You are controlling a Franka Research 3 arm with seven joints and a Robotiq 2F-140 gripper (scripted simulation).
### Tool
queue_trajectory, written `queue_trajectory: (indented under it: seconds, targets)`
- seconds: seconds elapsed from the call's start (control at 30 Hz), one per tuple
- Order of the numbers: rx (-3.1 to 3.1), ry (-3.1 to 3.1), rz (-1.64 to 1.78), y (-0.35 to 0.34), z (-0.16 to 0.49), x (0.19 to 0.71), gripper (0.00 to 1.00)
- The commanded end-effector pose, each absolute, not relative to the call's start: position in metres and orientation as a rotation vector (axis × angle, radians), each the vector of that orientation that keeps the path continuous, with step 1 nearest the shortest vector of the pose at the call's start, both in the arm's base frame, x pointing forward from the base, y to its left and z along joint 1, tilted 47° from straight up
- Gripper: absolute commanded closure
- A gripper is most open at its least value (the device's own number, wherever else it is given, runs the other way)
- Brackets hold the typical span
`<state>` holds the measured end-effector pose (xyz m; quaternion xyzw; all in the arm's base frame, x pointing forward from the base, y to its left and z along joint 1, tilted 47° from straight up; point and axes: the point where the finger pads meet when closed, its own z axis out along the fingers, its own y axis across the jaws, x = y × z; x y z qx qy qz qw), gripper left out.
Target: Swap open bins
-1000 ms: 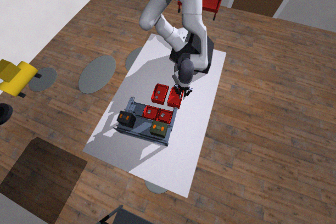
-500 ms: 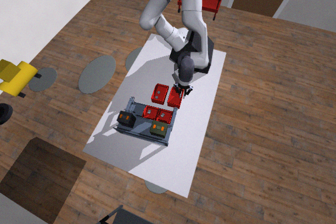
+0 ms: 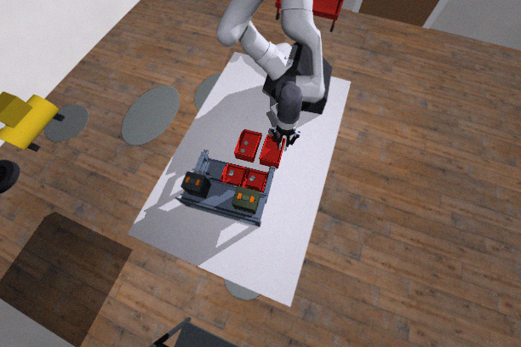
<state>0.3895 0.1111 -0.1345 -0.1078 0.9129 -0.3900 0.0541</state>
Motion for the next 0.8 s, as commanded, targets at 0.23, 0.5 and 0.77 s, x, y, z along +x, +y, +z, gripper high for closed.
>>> queue_trajectory:
  seconds: [0.23, 0.5, 0.77]
  targets:
    - [-0.312, 2.777, -1.193, 0.122, -0.121, 0.384, 0.85]
    - [-0.312, 2.777, -1.193, 0.129, -0.114, 0.382, 0.85]
    - [-0.312, 2.777, -1.193, 0.136, -0.107, 0.380, 0.85]
